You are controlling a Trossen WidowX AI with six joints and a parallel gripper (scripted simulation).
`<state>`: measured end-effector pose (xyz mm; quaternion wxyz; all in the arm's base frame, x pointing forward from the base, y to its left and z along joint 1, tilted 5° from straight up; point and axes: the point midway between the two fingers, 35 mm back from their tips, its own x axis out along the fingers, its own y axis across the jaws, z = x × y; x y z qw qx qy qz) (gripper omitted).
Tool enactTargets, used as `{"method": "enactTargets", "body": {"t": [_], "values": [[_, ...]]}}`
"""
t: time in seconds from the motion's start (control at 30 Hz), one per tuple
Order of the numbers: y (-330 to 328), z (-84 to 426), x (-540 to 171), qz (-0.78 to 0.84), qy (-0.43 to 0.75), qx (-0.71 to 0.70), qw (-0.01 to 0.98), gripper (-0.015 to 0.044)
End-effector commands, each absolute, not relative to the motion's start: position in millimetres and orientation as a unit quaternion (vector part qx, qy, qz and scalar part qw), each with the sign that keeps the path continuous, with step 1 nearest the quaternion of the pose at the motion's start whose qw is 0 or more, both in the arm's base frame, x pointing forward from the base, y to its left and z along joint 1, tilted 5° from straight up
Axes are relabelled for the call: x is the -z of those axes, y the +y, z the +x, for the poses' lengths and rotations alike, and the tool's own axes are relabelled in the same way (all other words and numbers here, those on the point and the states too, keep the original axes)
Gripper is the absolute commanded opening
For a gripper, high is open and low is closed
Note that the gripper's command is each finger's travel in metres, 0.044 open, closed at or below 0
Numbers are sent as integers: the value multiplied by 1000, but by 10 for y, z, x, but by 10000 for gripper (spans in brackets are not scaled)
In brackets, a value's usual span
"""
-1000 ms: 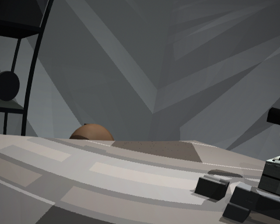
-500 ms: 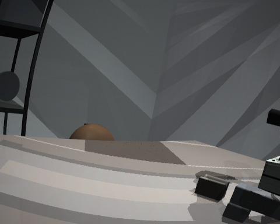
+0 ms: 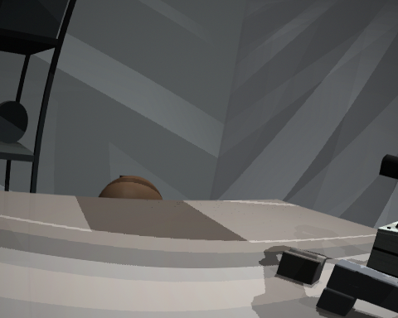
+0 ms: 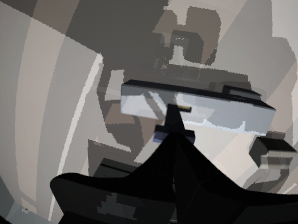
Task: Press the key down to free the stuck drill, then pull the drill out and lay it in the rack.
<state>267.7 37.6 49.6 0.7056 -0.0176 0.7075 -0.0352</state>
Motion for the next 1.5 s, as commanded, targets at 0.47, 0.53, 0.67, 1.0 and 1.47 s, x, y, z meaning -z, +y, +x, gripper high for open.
{"method": "enactTargets", "body": {"t": [0.47, 0.53, 0.67, 1.0, 1.47], "values": [[378, 2611, -474, -17, 711, 34, 703, 0], [376, 2618, -462, -17, 711, 34, 703, 0], [371, 2635, -439, -17, 711, 34, 703, 0], [364, 2668, -388, -17, 710, 34, 703, 0], [360, 2646, -339, -17, 711, 34, 703, 0]]}}
